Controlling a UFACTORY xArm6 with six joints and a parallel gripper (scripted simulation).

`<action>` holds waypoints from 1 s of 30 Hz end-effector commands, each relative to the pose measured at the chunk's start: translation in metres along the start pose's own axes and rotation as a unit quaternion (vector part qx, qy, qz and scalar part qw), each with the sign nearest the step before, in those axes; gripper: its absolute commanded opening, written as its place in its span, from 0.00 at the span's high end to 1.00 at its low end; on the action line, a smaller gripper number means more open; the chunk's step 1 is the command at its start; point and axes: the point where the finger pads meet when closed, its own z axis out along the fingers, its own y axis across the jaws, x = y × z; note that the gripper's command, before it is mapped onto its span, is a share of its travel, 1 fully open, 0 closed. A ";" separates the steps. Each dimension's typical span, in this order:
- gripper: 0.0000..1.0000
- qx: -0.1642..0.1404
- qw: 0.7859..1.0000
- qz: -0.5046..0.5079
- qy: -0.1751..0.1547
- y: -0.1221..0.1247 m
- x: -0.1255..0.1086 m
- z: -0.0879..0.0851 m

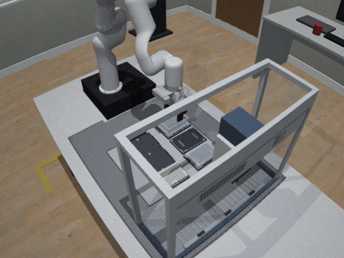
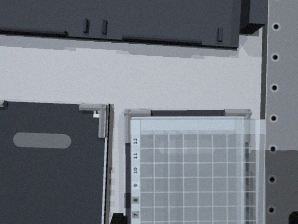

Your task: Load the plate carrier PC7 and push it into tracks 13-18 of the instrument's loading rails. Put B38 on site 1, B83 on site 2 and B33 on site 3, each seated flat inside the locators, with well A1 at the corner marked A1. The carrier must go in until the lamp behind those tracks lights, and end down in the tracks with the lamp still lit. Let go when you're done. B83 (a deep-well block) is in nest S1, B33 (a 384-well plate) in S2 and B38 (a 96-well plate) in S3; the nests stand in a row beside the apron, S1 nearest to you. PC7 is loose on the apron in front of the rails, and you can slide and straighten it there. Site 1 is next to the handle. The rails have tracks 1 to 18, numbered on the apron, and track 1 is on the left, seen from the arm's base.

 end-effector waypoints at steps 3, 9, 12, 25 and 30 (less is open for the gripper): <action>0.00 0.002 1.000 0.000 -0.001 -0.002 -0.001 0.001; 0.00 0.002 1.000 0.000 -0.001 -0.002 -0.001 0.005; 0.00 0.002 1.000 0.000 -0.001 -0.002 -0.001 0.007; 0.00 0.002 1.000 0.000 -0.001 -0.002 -0.001 0.015; 0.00 0.002 1.000 0.000 -0.001 -0.002 -0.001 0.018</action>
